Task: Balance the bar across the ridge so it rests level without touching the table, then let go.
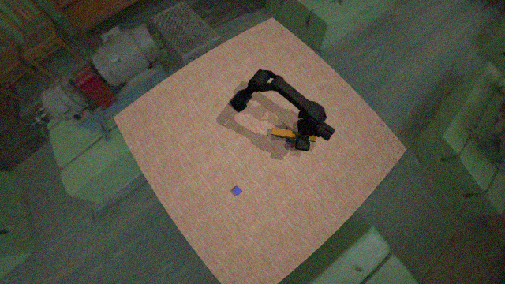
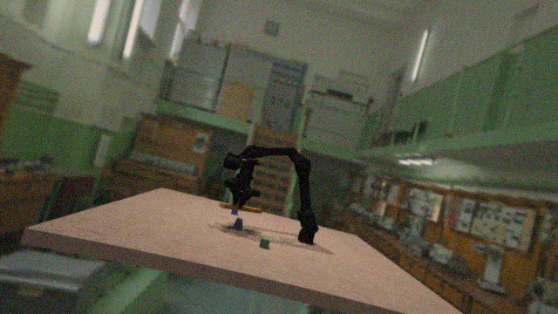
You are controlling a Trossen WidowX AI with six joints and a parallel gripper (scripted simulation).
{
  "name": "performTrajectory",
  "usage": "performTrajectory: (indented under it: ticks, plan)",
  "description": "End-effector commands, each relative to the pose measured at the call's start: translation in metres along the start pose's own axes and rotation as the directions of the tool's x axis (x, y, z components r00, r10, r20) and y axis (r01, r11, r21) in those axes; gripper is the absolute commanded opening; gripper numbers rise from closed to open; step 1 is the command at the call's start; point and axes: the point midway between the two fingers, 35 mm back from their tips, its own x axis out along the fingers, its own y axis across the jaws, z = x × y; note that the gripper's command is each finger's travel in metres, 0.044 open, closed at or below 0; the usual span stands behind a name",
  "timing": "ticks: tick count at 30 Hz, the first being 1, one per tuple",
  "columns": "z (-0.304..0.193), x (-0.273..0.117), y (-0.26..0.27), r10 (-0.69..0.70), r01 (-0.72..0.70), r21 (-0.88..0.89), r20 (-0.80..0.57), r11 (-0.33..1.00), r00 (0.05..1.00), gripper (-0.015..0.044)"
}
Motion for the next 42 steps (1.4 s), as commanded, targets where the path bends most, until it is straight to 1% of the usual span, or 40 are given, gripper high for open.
performTrajectory:
  ticks: [1,15,42]
  plan:
    - [-0.001,0.008,0.001,0.005,-0.005,-0.002,-0.005,1.000,1.000,0.0000]
    - [-0.002,0.030,0.004,0.005,-0.005,-0.003,-0.005,1.000,1.000,0.0000]
    - [-0.002,0.030,0.004,0.005,-0.005,-0.003,-0.005,1.000,1.000,0.0000]
